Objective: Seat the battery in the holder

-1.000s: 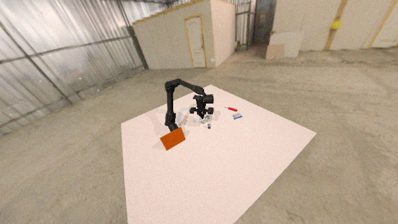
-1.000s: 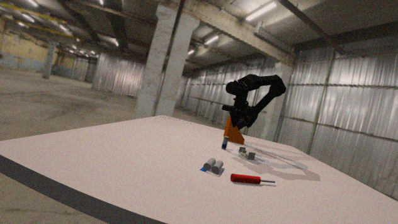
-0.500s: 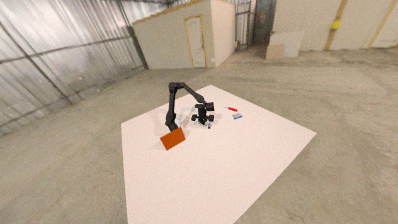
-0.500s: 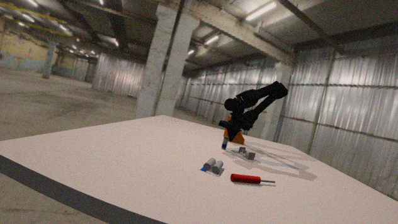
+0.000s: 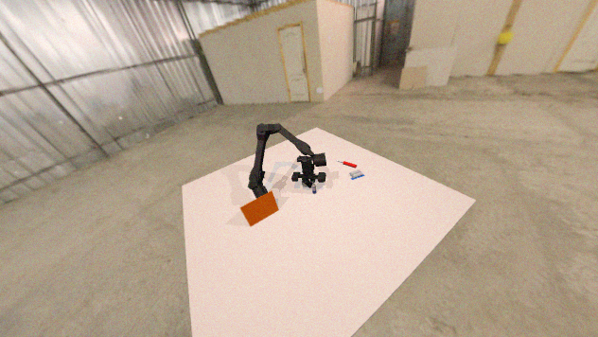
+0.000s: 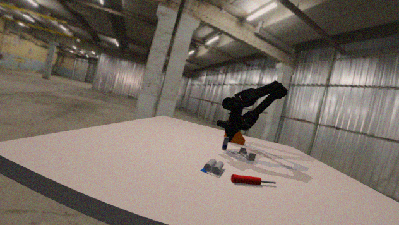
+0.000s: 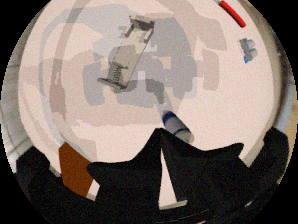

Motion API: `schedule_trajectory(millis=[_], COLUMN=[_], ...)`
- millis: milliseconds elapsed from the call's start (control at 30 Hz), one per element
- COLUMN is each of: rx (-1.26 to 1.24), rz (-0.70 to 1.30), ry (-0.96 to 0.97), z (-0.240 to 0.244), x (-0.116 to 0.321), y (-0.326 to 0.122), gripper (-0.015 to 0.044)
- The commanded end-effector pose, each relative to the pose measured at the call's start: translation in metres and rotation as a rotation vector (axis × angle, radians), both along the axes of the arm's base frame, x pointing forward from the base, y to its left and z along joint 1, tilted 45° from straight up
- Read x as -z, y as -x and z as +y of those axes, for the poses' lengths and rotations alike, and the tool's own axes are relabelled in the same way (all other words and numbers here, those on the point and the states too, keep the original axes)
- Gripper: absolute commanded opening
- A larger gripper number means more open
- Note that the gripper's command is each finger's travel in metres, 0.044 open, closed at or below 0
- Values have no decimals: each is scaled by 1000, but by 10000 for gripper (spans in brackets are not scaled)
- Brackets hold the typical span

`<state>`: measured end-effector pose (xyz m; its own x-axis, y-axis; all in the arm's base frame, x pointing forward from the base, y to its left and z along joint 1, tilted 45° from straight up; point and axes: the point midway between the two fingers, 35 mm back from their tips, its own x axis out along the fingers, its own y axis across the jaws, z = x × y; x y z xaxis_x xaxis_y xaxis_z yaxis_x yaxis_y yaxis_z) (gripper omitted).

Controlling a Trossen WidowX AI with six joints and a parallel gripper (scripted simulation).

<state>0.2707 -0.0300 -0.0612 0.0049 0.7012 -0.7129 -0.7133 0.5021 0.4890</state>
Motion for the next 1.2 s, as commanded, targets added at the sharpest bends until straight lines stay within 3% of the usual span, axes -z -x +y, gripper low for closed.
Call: schedule_trajectory(millis=[0,833,1167], rx=[1,1,1], rz=[-3,-4,-3], ry=[-1,0,3], z=[-3,-23,-76], x=[2,23,-30], y=[-5,-32,-32], gripper=[0,0,0])
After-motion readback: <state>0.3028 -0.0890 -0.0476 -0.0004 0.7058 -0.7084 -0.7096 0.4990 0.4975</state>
